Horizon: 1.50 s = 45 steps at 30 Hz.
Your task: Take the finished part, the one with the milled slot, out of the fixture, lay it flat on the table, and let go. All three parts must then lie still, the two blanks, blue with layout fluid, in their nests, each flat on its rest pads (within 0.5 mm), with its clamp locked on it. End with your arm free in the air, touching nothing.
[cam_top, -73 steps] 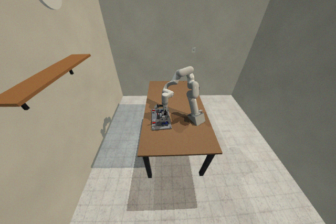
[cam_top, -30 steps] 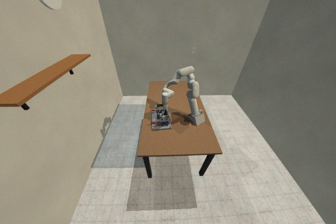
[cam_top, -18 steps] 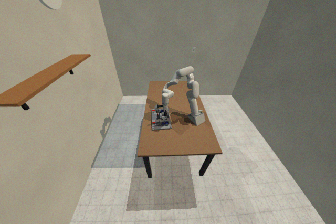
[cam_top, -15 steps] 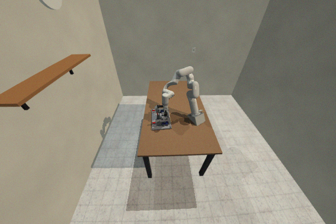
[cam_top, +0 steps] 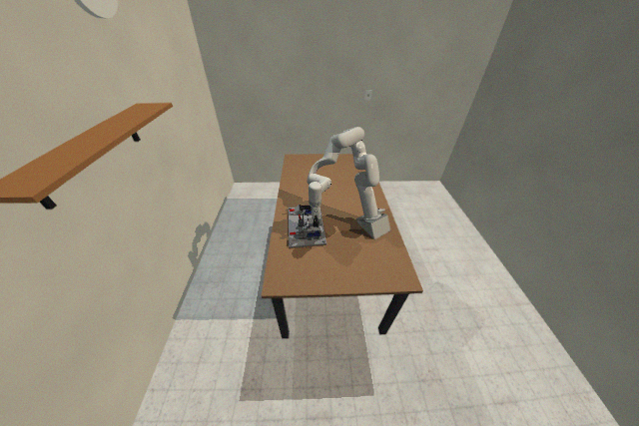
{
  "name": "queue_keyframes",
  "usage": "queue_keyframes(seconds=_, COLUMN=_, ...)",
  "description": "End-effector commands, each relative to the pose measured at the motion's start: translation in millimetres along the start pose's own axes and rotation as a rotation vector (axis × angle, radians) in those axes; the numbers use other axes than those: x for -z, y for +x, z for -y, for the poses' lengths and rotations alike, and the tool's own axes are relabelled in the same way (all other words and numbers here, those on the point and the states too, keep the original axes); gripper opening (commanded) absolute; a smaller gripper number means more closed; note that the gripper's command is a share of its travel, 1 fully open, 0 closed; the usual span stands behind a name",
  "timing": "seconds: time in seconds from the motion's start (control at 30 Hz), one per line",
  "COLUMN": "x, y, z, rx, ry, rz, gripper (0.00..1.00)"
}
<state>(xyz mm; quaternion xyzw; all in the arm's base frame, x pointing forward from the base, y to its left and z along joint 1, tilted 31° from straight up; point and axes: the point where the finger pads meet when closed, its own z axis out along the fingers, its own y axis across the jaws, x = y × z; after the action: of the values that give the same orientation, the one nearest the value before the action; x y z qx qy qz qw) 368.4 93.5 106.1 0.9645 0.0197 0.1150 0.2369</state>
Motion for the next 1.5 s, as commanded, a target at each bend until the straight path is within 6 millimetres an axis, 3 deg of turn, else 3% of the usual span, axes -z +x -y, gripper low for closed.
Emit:
queue_keyframes(seconds=0.0, x=0.9, y=1.2, z=14.5, rx=0.000, ry=0.001, rz=-0.003, gripper=0.00)
queue_keyframes(seconds=0.33, x=1.0, y=1.2, z=62.6, rx=0.000, ry=0.001, rz=-0.003, gripper=0.00)
queue_keyframes(seconds=0.4, x=1.0, y=1.2, z=62.6, rx=0.000, ry=0.001, rz=-0.003, gripper=0.00)
queue_keyframes(seconds=0.9, x=1.1, y=1.3, z=127.6, rx=0.000, ry=0.001, rz=-0.003, gripper=0.00)
queue_keyframes(seconds=1.47, x=1.2, y=1.3, z=163.2, rx=0.000, ry=0.001, rz=-0.003, gripper=0.00)
